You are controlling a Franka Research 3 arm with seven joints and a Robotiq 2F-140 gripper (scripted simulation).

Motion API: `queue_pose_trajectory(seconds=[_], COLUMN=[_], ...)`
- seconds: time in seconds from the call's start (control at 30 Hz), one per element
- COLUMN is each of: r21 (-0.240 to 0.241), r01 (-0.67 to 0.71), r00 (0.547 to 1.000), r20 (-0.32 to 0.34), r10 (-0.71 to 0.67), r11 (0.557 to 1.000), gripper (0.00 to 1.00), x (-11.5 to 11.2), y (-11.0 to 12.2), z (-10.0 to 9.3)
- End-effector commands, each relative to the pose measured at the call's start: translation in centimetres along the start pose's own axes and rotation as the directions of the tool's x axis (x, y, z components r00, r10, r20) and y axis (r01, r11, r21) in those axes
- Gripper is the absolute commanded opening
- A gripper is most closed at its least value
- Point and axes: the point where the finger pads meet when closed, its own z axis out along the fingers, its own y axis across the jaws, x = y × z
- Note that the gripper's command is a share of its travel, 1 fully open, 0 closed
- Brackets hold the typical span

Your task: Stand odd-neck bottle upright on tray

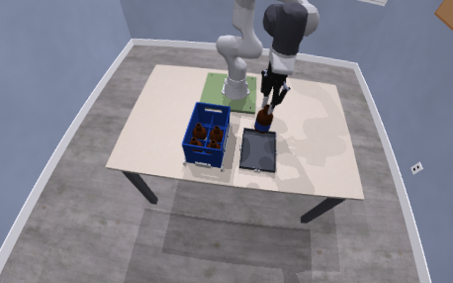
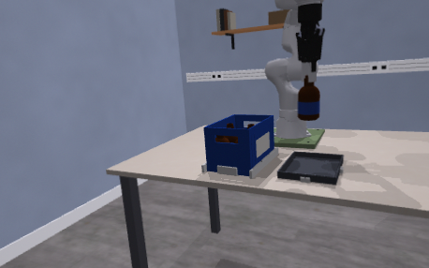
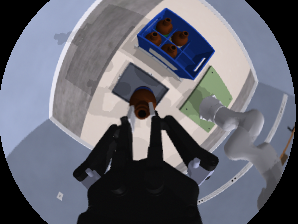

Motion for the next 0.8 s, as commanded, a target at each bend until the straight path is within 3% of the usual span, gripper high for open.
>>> queue_pose_trajectory(seconds=[0.0,0.77], r21=[0.009,0.009], r01=[-0.020,-0.020], r00=[1.000,1.000], r20=[-0.004,-0.004], r10=[0.020,0.020], r11=[1.000,1.000], gripper=[0.10,0.10], x=[-0.04,-0.45], y=[-0.59,-1.48], z=[-0.20,-0.20])
